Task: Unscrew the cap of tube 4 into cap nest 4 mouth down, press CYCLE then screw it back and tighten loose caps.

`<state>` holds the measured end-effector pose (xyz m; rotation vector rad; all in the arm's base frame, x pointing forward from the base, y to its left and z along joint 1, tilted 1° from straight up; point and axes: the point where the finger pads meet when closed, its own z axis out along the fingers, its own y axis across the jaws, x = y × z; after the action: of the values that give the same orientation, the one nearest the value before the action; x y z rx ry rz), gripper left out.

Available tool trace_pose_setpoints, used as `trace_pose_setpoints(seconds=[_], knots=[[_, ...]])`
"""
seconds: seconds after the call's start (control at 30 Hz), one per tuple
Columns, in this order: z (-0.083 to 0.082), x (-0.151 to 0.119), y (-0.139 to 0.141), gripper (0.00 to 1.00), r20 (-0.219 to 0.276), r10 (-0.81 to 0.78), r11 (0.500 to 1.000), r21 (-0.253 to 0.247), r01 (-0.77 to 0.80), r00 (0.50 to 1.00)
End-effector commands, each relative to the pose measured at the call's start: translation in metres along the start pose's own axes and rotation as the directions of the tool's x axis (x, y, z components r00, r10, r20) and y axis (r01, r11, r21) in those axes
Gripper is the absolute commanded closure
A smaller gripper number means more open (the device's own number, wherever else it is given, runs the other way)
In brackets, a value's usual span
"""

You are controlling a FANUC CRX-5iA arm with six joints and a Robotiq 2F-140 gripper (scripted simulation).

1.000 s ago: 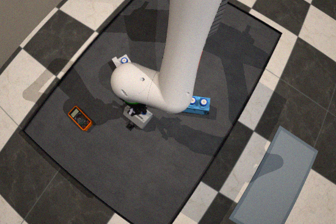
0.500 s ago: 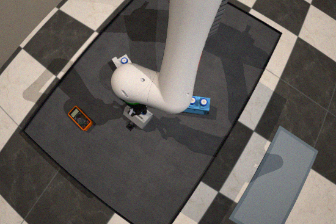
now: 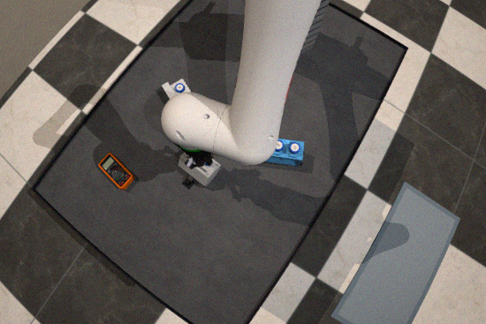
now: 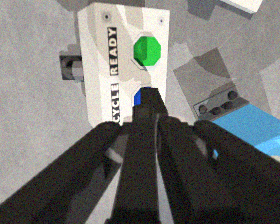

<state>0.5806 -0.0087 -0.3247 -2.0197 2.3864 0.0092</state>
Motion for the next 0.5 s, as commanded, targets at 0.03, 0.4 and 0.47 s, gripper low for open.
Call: trace_pose_setpoints(seconds=[0.03, 0.4, 0.47], knots=[[-0.0003, -0.0003, -0.0011, 0.90, 0.000, 0.000, 1.000, 0.002, 0.000, 1.000], [0.0018, -0.0003, -0.0011, 0.90, 0.000, 0.000, 1.000, 0.002, 0.000, 1.000], [0.0018, -0.0003, -0.0011, 0.90, 0.000, 0.000, 1.000, 0.002, 0.000, 1.000]])
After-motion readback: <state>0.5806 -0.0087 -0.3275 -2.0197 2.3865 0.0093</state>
